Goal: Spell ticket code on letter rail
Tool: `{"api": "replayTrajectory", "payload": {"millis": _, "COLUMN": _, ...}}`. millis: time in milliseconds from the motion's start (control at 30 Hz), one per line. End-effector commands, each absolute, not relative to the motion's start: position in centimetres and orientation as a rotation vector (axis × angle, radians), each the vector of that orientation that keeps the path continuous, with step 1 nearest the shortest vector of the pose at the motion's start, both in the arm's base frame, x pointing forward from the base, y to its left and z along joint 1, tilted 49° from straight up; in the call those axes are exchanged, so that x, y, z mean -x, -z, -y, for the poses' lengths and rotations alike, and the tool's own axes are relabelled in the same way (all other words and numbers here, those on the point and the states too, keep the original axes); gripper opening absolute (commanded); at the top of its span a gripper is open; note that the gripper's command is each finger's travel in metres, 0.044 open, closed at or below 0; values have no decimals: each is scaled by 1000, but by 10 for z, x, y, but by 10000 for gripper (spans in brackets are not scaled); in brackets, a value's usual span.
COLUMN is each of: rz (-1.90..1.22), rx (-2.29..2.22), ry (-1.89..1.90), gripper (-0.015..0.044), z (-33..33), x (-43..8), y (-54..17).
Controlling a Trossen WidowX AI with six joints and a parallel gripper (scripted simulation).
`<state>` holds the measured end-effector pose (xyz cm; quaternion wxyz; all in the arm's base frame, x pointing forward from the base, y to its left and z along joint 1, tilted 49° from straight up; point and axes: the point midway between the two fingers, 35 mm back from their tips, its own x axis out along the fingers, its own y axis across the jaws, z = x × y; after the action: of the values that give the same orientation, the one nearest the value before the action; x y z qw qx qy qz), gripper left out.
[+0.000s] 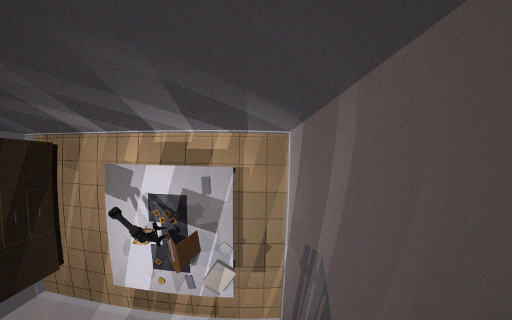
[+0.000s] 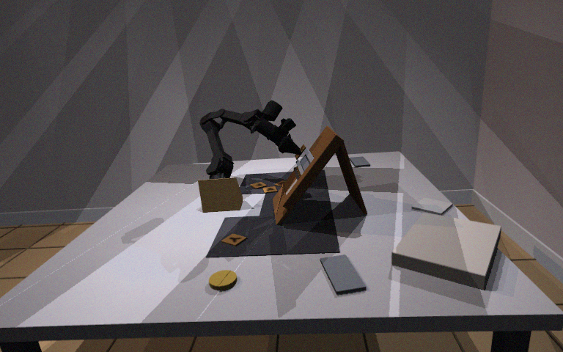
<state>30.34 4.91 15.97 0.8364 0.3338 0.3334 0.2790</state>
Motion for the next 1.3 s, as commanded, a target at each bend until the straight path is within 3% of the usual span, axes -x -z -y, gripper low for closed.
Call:
{"api": "replayTrajectory", "payload": {"millis": 0, "rz": -705, "rx": -704, "ry": -598, "gripper": 0, "z": -49, "x": -303, "y": -158}}
{"api": "replayTrajectory", "payload": {"millis": 1267, "rz": -705, "rx": -703, "ry": -598, "gripper": 0, "z": -37, "x": -308, "y": -144}}
